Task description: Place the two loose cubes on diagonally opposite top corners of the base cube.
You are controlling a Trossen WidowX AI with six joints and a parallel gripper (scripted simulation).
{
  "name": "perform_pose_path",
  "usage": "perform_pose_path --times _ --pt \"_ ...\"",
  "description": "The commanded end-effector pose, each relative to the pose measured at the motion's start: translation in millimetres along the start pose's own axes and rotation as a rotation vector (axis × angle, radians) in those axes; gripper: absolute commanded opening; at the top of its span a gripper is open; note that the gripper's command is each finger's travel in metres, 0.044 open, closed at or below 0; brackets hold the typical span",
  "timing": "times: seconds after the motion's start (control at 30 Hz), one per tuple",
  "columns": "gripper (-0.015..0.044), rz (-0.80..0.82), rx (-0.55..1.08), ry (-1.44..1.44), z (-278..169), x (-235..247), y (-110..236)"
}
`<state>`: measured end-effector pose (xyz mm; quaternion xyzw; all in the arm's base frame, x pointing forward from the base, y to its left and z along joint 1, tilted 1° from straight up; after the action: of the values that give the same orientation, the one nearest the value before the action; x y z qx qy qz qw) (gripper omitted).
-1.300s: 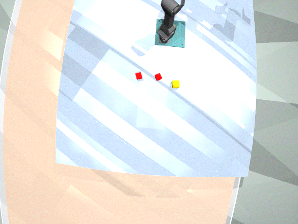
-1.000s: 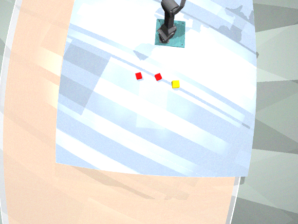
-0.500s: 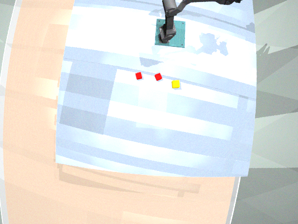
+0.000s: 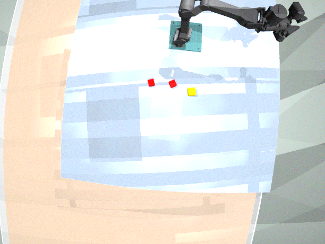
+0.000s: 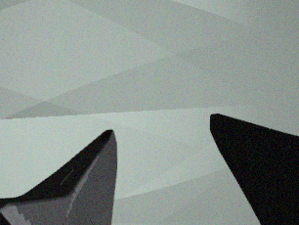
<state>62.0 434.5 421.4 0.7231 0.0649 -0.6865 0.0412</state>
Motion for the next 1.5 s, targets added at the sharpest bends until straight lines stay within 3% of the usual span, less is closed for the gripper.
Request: perform_pose_path --times 0.0,0.4,0.77,1.13,1.47 --pt "0.0265 0.071 0.117 -0.159 -41 19 13" --pt "0.0265 0.171 0.585 -0.737 -167 79 98" --pt "0.0265 0.06 1.061 -1.27 -239 129 216" --pt "0.0265 -0.265 1.541 -1.764 -258 170 349" --pt "0.0265 -0.769 1.943 -2.131 -231 198 463"
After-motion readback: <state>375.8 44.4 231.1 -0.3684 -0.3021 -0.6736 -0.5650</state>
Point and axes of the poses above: the point midway between the two fingers, 35 mm back from their tips, its own y axis back along the fingers, its own x axis across the jaws, z = x × y, the point moved 2 cm from there along y, back along the fingers, and after that the axes turned 11 degrees about -y, right-handed, at the moved point
